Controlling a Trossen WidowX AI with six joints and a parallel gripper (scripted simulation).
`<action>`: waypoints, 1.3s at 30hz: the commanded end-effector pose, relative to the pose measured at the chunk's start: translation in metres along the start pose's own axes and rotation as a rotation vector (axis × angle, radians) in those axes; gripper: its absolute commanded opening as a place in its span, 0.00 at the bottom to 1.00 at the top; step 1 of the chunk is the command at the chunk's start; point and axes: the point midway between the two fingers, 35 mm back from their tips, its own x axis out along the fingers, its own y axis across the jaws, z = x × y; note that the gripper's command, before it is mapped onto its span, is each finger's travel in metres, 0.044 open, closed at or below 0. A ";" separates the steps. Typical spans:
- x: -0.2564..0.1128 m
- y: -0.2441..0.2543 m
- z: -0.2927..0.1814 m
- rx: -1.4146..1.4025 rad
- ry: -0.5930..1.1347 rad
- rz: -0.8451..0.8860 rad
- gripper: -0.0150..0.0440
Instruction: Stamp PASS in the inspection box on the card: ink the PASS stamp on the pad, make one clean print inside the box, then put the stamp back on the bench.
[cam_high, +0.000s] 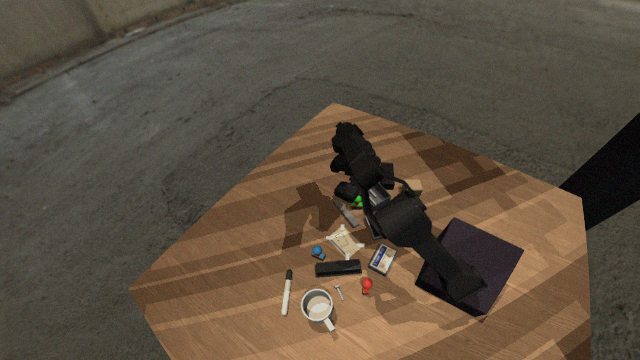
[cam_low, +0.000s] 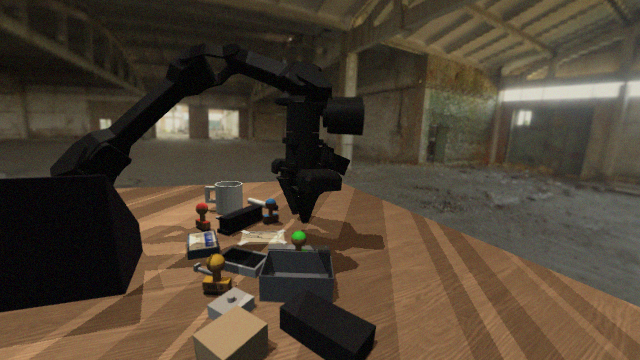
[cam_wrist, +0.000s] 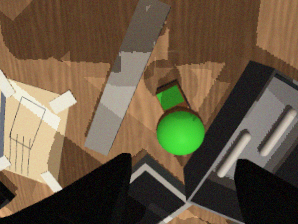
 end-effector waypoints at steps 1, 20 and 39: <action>0.006 0.000 0.000 0.008 -0.001 0.006 0.64; 0.038 0.000 0.001 0.008 -0.002 0.006 0.64; 0.069 0.001 -0.001 0.008 -0.002 0.009 0.64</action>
